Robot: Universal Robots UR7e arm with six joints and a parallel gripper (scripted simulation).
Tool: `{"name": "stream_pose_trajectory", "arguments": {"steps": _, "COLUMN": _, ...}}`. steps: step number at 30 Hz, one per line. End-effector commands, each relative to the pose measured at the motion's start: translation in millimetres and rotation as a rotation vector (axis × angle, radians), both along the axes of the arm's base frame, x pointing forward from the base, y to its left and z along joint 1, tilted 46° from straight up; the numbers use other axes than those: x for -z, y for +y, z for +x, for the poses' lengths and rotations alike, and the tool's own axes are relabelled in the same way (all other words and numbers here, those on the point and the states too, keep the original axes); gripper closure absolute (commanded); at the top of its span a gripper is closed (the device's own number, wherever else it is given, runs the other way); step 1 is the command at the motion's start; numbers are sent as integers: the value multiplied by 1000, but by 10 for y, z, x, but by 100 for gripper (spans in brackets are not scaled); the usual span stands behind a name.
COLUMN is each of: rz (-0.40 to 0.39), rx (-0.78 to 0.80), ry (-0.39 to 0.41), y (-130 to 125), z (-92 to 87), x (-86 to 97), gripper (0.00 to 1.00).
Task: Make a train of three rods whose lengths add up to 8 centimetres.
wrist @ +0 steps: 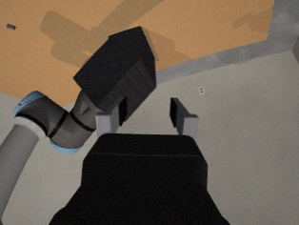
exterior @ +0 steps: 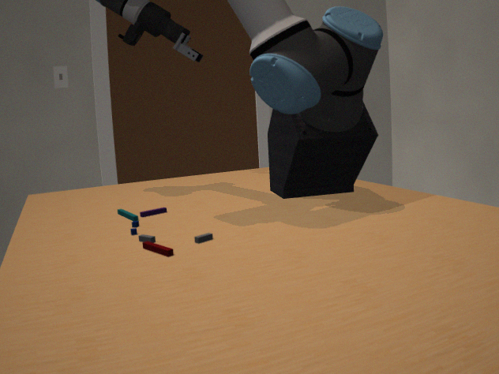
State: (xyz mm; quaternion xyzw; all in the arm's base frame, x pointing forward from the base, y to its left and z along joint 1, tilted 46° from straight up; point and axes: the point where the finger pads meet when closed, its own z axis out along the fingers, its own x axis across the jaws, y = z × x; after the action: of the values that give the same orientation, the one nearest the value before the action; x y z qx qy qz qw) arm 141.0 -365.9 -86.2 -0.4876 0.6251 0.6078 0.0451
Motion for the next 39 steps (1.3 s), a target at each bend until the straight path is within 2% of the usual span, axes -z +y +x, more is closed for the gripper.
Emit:
{"name": "stream_pose_trajectory", "arguments": {"steps": 1, "rz": -1, "rx": 0, "ry": 0, "y": -6, "z": -2, "x": -3, "gripper": 0}}
{"name": "stream_pose_trajectory", "arguments": {"steps": 24, "rz": -3, "rx": 3, "ry": -9, "y": 20, "z": 26, "x": -6, "gripper": 0}}
{"name": "stream_pose_trajectory", "arguments": {"steps": 32, "rz": -16, "rx": 17, "ry": -72, "y": 210, "z": 227, "x": -24, "gripper": 0}}
{"name": "stream_pose_trajectory", "arguments": {"steps": 34, "rz": -16, "rx": 17, "ry": -72, "y": 210, "z": 227, "x": -24, "gripper": 0}}
{"name": "stream_pose_trajectory", "arguments": {"steps": 39, "rz": -32, "rx": 31, "ry": -155, "y": 454, "z": 470, "x": -47, "gripper": 0}}
